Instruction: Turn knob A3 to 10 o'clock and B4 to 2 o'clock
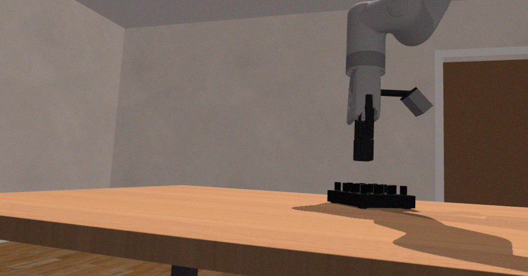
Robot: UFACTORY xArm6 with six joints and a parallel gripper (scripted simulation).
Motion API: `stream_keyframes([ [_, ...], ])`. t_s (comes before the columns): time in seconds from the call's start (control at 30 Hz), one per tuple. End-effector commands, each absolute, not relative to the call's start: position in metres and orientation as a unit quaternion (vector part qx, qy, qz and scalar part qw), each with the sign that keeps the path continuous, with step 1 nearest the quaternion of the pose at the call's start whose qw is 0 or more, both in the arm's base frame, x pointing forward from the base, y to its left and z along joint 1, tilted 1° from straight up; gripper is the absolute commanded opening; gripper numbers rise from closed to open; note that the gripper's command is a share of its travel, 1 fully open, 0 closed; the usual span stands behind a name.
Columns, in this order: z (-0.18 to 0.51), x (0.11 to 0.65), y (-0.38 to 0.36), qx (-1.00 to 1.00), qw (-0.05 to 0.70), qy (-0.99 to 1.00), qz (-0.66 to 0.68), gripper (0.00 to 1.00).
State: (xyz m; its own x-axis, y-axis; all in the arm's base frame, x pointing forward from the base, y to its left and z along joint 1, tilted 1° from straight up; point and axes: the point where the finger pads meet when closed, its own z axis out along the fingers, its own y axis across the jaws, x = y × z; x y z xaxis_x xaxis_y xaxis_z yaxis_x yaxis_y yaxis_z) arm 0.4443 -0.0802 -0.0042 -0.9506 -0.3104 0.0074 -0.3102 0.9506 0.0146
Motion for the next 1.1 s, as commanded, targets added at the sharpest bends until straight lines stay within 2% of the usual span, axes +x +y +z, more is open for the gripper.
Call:
stream_keyframes([
  [0.0,-0.0018,0.4458,-0.0804,0.080,0.006,-0.997,0.002,0.19],
  [0.7,0.0025,0.4458,-0.0805,-0.224,0.005,-0.974,0.004,0.19],
  [1.07,0.0030,0.4458,-0.0805,-0.262,0.005,-0.965,0.004,0.19],
])
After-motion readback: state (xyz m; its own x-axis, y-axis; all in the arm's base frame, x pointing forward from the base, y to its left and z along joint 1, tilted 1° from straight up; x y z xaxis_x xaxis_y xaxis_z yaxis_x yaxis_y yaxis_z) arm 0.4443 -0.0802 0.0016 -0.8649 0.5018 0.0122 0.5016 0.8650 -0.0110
